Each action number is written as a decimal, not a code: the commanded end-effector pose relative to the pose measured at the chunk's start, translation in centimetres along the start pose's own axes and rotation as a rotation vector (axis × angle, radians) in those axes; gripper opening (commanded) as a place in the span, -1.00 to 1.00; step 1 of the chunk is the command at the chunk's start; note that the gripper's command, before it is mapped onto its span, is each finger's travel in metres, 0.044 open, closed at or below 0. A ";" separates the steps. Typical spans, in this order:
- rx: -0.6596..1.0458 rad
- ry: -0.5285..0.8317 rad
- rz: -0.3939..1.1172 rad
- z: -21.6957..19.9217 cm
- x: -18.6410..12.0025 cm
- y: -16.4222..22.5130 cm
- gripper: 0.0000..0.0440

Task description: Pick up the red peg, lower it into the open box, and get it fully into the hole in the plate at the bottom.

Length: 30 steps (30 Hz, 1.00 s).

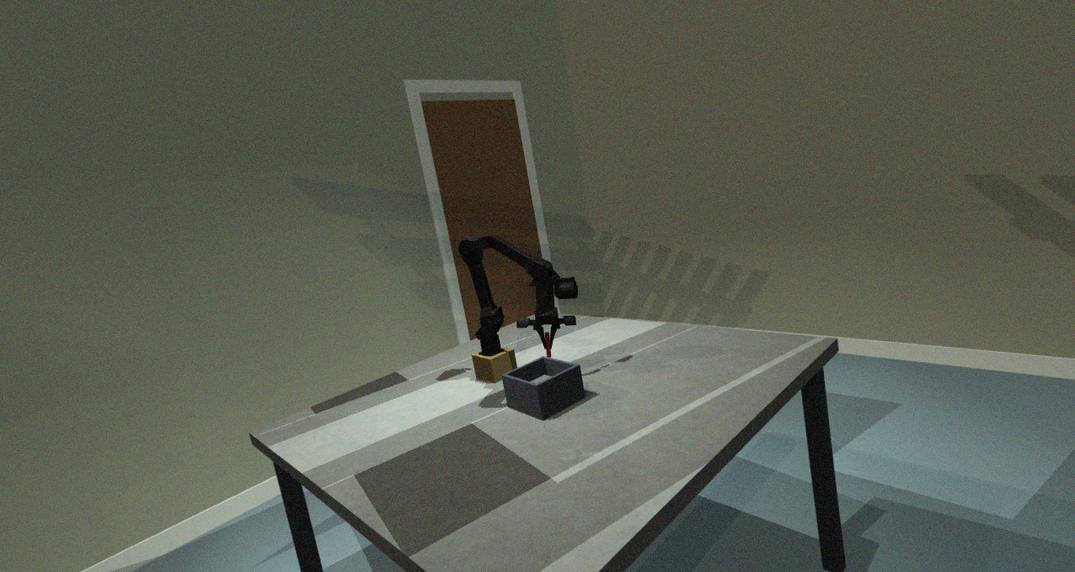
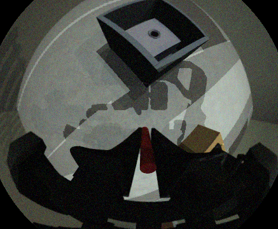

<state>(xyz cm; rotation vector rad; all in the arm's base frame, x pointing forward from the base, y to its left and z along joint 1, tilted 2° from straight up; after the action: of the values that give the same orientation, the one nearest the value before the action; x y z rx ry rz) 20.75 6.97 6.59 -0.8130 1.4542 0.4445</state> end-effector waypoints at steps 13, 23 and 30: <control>0.003 -0.023 -0.084 -0.1 -3.9 -6.2 -1.00; 0.062 -0.018 -0.087 -1.2 -3.7 -10.2 -1.00; 0.110 -0.021 -0.092 -1.9 -3.0 -12.8 -1.00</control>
<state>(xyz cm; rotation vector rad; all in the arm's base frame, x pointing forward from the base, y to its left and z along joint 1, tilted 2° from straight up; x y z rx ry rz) 27.56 -1.71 12.43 -0.7916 1.4072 0.3049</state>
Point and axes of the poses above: the point midway between the two fingers, 35 mm back from their tips, its own x axis out along the fingers, its own z axis across the jaws, y = z × x, the point moved 1 cm from there along -x, back along the fingers, and after that the axes turned 6 degrees about -x, right-handed, at the moved point
